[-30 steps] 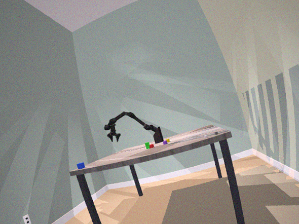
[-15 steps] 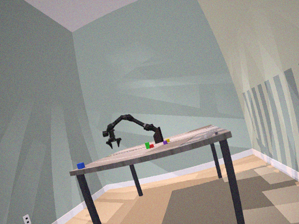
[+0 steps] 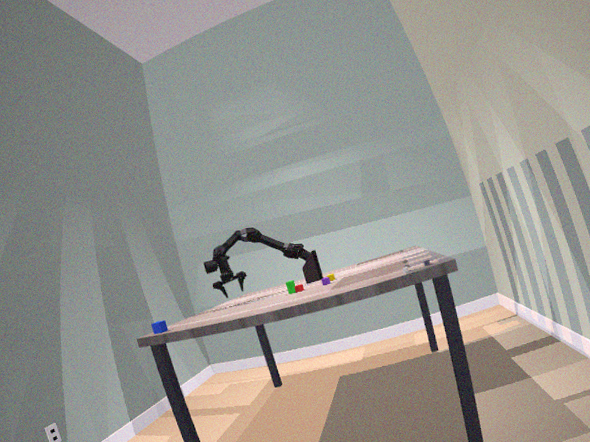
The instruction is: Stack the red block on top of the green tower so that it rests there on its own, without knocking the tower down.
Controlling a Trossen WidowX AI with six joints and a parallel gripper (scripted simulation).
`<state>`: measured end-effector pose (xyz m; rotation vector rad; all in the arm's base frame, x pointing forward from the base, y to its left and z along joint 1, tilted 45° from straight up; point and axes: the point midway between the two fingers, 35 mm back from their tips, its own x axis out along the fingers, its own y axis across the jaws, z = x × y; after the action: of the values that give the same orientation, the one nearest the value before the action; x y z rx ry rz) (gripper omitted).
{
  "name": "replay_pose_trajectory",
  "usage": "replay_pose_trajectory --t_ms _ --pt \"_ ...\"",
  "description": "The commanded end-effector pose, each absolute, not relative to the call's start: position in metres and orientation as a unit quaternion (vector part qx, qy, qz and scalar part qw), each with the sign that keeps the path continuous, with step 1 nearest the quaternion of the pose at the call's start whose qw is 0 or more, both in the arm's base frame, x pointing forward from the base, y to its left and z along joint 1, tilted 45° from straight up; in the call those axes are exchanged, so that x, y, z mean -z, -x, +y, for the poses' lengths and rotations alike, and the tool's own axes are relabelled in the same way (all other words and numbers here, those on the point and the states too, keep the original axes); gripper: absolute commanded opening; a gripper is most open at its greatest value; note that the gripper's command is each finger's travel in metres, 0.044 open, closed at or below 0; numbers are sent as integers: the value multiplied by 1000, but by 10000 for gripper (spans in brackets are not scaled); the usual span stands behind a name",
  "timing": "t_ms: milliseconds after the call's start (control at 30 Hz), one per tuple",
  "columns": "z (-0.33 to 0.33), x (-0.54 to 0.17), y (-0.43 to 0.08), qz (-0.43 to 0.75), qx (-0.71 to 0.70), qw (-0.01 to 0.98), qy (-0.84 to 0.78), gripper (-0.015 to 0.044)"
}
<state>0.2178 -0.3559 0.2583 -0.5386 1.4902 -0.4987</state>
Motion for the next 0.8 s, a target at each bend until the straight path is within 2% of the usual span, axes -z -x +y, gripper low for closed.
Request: replay_pose_trajectory --t_ms 0,400,767 --pt "-342 -234 -244 677 189 666 250 440" --pt "-273 -149 -331 719 77 616 313 440" --pt "-185 -75 -378 740 -10 544 396 440"
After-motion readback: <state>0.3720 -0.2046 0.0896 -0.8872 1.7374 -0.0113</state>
